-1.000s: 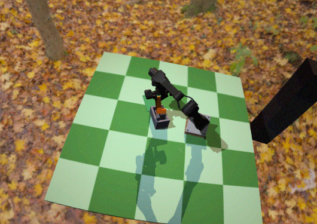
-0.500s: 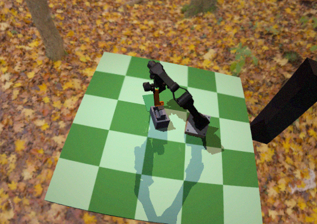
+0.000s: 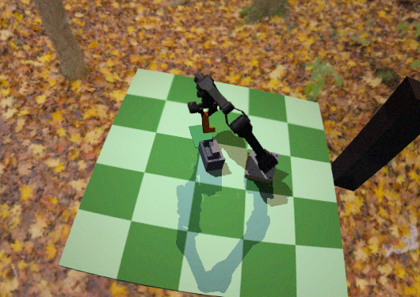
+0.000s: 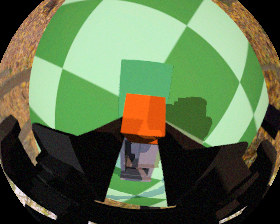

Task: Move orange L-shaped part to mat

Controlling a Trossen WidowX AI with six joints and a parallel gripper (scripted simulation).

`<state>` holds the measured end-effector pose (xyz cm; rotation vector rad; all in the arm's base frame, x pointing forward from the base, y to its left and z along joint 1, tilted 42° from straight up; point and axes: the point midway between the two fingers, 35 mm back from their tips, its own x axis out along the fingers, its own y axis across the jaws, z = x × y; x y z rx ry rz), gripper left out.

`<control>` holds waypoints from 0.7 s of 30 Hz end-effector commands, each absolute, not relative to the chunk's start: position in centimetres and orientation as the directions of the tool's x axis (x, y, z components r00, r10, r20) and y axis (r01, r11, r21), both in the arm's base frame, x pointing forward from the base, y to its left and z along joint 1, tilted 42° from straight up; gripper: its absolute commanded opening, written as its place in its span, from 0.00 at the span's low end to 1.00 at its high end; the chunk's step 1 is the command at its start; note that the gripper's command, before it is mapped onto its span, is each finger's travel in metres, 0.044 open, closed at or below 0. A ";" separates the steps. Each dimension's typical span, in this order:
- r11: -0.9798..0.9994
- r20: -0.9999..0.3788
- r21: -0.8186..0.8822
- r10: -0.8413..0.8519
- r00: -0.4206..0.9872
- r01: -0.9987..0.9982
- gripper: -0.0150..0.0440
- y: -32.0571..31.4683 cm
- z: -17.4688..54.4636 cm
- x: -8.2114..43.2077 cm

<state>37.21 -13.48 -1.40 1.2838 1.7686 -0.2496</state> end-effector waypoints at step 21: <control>0.443 -0.760 0.328 0.648 -0.045 0.835 0.25 -13.5 -3.9 37.8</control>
